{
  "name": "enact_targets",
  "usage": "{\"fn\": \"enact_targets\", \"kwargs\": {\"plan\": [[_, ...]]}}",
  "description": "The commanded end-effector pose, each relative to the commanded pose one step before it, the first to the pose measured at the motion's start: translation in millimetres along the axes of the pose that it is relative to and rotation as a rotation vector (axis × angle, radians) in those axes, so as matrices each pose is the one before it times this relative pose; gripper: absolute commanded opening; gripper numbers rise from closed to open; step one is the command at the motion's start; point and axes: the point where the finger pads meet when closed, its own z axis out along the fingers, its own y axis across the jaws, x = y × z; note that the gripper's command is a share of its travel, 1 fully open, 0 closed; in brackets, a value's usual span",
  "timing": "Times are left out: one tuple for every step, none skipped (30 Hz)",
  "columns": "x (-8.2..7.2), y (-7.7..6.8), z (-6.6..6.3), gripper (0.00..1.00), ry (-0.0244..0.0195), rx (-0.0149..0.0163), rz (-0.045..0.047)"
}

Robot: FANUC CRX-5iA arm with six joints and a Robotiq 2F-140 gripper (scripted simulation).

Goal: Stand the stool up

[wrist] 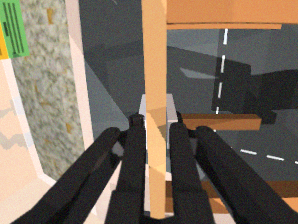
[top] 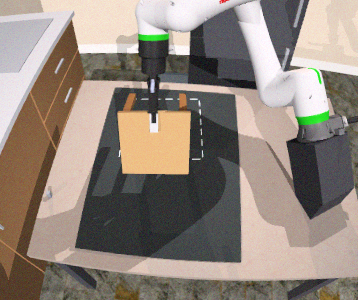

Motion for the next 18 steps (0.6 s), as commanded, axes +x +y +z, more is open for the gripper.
{"fn": "enact_targets", "kwargs": {"plan": [[0.66, 15.23, -17.15, 0.10, -0.00193, 0.08690, -0.00132], [-0.05, 8.92, -10.51, 0.10, -0.00027, 0.00211, 0.00002], [-0.46, 0.97, -0.17, 0.10, -0.00250, 0.02492, 0.00023], [-0.23, 0.82, -0.46, 0.10, -0.00120, 0.02525, 0.00009], [0.02, 0.67, -0.75, 0.10, 0.00014, 0.02552, -0.00007], [0.28, 0.53, -1.05, 0.10, 0.00151, 0.02571, -0.00025], [0.43, 2.34, -3.39, 0.10, 0.00228, 0.02116, -0.00035], [0.00, 10.94, -13.03, 0.10, 0.00000, 0.00000, 0.00000], [0.00, 0.00, 0.00, 0.10, 0.00000, 0.00000, 0.00000], [0.00, 0.00, 0.00, 0.10, 0.00000, 0.00000, 0.00000], [-0.32, 6.72, -7.41, 0.10, -0.00153, 0.01171, 0.00034], [-0.48, 1.04, -0.30, 0.10, -0.00231, 0.02722, 0.00052], [-0.13, 0.82, -0.66, 0.10, -0.00060, 0.02751, 0.00010], [0.23, 0.60, -1.01, 0.10, 0.00112, 0.02770, -0.00036], [0.60, 0.40, -1.36, 0.10, 0.00285, 0.02779, -0.00084], [0.08, 9.21, -11.01, 0.10, 0.00037, 0.00273, -0.00011], [0.00, 9.97, -11.87, 0.10, 0.00000, 0.00000, 0.00000], [-0.71, 1.14, -0.16, 0.10, -0.00316, 0.02793, 0.00116]]}}
